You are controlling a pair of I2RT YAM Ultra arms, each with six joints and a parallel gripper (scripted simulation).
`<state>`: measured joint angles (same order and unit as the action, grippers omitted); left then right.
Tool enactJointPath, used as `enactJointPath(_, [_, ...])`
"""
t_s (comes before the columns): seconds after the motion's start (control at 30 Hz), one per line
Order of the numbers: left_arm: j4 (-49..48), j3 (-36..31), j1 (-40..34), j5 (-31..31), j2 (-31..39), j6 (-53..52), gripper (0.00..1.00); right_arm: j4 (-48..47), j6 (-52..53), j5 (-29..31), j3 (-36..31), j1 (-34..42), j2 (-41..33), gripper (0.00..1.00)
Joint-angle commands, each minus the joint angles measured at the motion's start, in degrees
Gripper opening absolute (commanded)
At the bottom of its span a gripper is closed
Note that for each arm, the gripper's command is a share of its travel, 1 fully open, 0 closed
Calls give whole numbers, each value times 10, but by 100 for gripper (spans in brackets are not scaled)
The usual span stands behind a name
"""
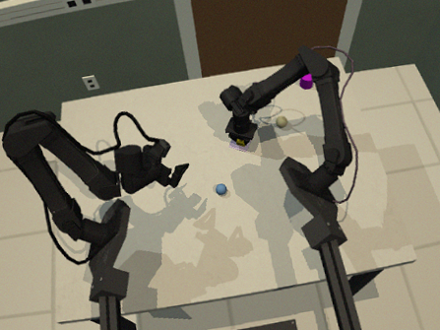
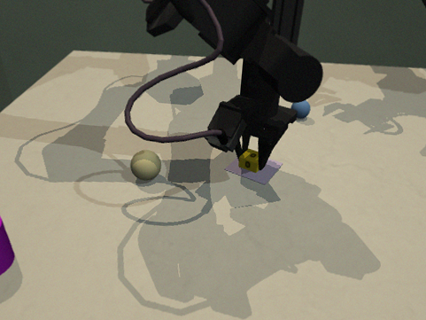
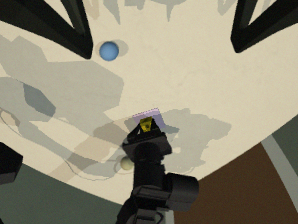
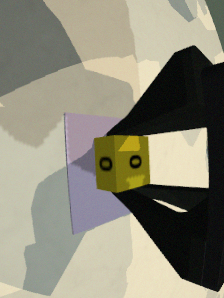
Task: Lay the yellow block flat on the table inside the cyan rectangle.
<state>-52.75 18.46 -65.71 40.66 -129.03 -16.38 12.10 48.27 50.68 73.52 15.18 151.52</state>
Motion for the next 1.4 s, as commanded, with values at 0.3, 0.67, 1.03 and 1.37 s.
enactJointPath(0.3, [-8,0,-5,-3,-1,0,100,-15,-5,10,-10,10,-6,24])
enactJointPath(0.67, [-8,0,-5,-3,-1,0,100,51,43,4,-9,42,-36,27])
enactJointPath(1.03, [-8,0,-5,-3,-1,0,100,169,126,-5,12,97,-78,27])
enactJointPath(1.37, [-35,26,125,5,55,-79,100,185,136,-2,20,99,-69,27])
